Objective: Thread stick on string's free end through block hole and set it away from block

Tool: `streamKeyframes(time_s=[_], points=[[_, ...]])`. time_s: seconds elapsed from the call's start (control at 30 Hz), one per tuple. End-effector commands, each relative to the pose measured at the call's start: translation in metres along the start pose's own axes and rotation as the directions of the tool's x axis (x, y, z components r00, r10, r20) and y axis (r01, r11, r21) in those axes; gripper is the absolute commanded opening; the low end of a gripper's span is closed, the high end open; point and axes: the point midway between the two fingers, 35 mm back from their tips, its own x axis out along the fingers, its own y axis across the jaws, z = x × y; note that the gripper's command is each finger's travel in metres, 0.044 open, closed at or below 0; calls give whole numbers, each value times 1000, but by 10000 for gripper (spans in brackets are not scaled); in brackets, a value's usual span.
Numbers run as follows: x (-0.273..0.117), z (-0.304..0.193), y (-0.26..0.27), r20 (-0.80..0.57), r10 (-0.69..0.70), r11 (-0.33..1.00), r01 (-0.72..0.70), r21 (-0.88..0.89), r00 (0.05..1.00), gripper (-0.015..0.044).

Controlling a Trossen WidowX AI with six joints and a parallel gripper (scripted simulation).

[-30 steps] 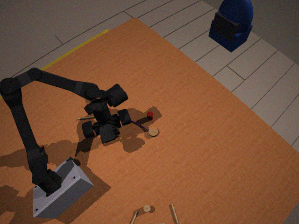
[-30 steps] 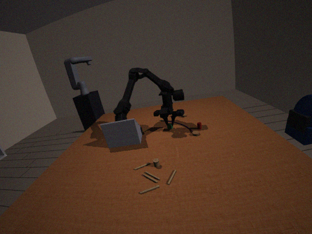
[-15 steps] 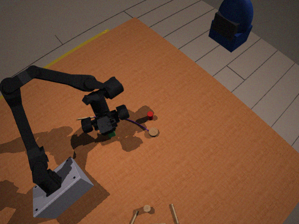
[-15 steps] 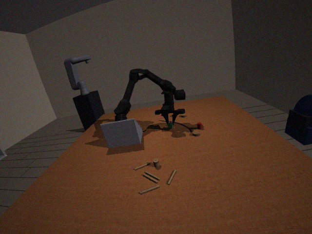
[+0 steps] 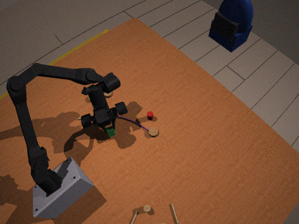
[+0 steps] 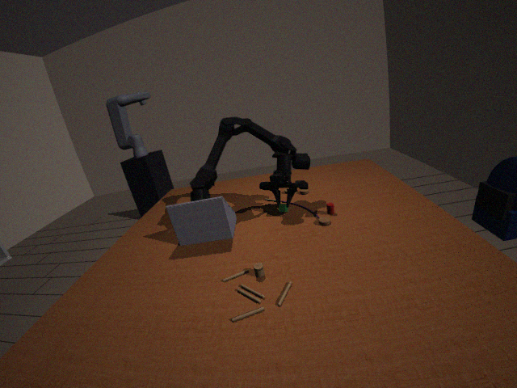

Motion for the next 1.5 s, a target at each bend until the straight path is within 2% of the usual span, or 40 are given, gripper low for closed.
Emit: streamKeyframes(time_s=[0.0,0.7,0.73,1.0,1.2,1.47], points=[[2,-3,1,68,-4,1000,4,3,998,0],[1,-23,1,386,-6,1000,6,3,923,0],[0,-21,0,344,-8,1000,8,1,939,26],[-2,-22,0,345,-8,1000,8,1,939,236],[-62,-28,1,350,-6,1000,5,3,937,238],[-64,-28,0,350,-6,1000,5,3,937,238]])
